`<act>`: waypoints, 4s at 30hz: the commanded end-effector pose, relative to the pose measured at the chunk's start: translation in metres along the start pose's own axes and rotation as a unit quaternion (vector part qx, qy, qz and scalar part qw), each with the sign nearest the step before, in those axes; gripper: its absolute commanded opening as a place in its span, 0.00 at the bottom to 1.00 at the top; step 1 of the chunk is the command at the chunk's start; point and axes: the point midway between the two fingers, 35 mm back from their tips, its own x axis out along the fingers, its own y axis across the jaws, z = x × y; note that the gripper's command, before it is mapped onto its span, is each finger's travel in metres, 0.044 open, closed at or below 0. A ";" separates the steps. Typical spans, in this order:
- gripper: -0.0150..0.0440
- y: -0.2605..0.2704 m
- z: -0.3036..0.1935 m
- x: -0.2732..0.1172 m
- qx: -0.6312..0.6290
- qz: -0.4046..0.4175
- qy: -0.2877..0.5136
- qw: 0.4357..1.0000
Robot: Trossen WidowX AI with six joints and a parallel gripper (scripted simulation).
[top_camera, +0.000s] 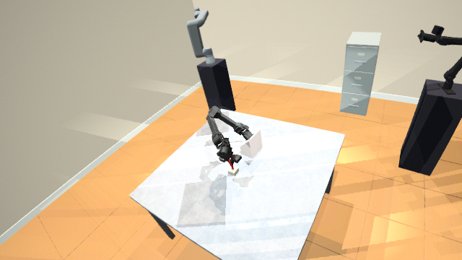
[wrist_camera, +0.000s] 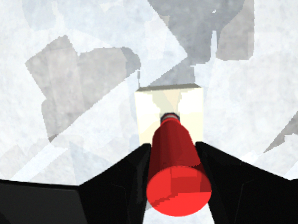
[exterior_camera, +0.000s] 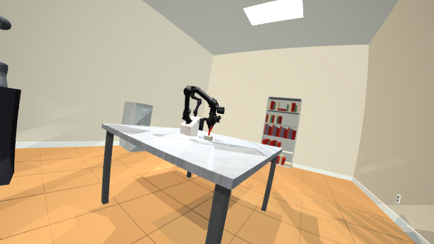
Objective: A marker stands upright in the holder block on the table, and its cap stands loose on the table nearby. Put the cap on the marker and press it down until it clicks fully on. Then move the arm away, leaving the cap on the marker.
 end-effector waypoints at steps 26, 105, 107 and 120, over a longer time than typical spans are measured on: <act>0.25 0.000 0.002 0.048 -0.001 -0.004 0.001 1.000; 0.25 -0.002 0.010 0.069 -0.001 -0.005 0.001 1.000; 0.25 -0.002 0.010 0.069 -0.001 -0.005 0.001 1.000; 0.25 -0.002 0.010 0.070 -0.001 -0.005 0.001 1.000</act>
